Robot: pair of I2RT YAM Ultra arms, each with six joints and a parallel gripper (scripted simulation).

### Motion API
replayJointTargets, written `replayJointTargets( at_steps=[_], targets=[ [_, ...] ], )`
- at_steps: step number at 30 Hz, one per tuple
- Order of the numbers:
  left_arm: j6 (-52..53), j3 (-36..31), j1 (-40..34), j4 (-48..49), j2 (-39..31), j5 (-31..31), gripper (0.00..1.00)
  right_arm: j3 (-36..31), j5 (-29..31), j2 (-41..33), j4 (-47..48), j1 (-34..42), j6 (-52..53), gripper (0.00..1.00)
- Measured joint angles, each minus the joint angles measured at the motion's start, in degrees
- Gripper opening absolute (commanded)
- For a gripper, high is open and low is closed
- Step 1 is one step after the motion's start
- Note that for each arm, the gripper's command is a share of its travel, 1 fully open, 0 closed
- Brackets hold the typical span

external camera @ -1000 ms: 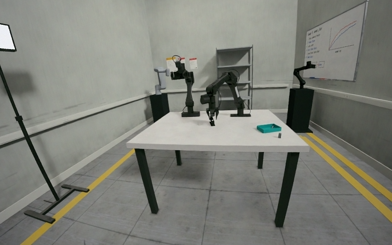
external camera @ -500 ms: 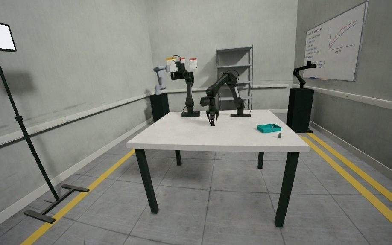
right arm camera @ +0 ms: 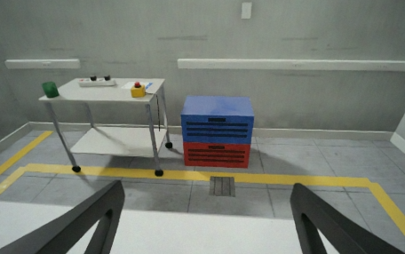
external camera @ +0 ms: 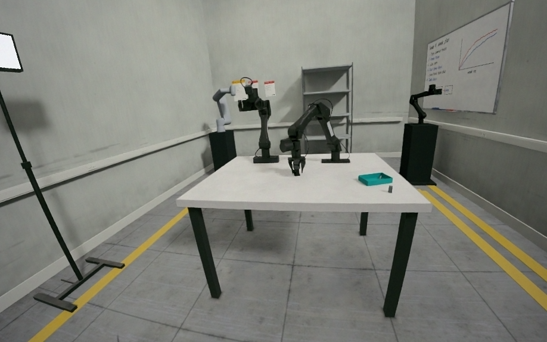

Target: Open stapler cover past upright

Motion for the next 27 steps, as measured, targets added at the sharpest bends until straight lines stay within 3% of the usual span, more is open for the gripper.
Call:
replayJointTargets(
  at_steps=[6, 7, 14, 26, 27],
  targets=[
    [0.0, -0.7, 0.0, 1.5, 0.6, 0.0, 0.59, 0.0, 0.0, 0.0, 0.0, 0.0, 0.0, 1.00],
    [0.0, -0.7, 0.0, 1.6, 0.7, 0.0, 0.50, 0.0, 0.0, 0.0, 0.0, 0.0, 0.0, 1.00],
    [0.0, -0.7, 0.0, 2.0, 0.7, 0.0, 0.46, 0.0, 0.0, 0.0, 0.0, 0.0, 0.0, 1.00],
    [-0.3, -0.9, 0.0, 2.3, 0.7, 0.1, 0.29, 0.0, 0.0, 0.0, 0.0, 0.0, 0.0, 1.00],
    [-0.3, -0.9, 0.0, 2.3, 0.7, 0.1, 0.17, 0.0, 0.0, 0.0, 0.0, 0.0, 0.0, 1.00]
  ],
)
